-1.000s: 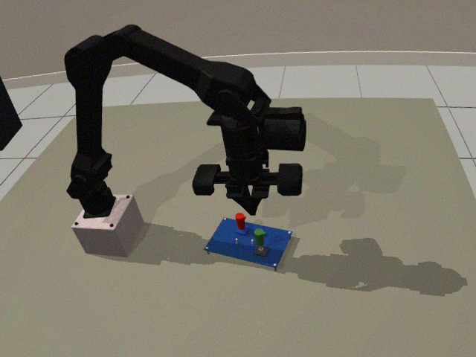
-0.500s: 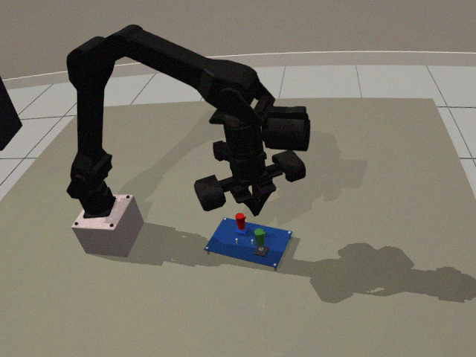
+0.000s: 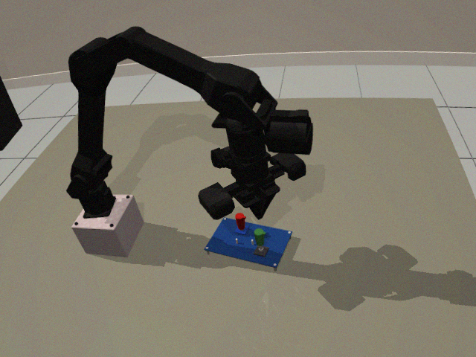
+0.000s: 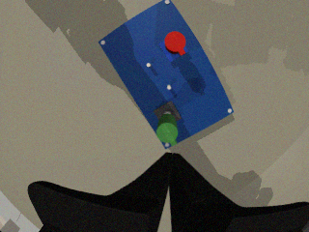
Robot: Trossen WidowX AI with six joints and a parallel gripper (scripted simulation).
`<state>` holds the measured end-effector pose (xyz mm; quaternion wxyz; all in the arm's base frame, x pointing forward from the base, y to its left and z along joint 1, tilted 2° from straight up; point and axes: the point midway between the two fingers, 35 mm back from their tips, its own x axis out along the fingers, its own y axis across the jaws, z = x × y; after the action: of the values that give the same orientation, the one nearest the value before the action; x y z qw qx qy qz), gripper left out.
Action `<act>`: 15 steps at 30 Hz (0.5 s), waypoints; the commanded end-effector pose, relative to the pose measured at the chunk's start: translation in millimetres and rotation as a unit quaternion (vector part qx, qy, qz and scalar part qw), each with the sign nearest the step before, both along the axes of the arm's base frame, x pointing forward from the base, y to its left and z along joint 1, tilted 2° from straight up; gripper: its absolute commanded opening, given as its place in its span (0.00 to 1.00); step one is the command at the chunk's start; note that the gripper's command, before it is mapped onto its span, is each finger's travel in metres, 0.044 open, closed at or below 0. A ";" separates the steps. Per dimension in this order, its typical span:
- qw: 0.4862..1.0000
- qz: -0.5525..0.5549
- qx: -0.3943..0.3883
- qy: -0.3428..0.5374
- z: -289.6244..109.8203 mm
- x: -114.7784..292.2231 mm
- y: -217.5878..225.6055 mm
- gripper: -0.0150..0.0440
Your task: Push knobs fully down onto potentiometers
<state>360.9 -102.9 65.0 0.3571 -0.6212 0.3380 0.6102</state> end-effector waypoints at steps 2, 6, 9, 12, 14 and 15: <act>1.000 0.004 0.000 0.008 -11.7 -3.1 0.2 0.25; 1.000 0.004 0.000 0.008 -11.7 -3.1 0.2 0.25; 1.000 0.004 0.000 0.008 -13.2 -3.1 0.2 0.25; 1.000 0.004 0.000 0.008 -17.0 -3.0 0.3 0.25; 1.000 0.004 0.000 0.008 -20.3 -2.9 0.3 0.25; 1.000 0.004 0.000 0.008 -22.0 -2.9 0.3 0.25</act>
<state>360.5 -102.7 51.2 0.3554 -0.6202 0.3372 0.6127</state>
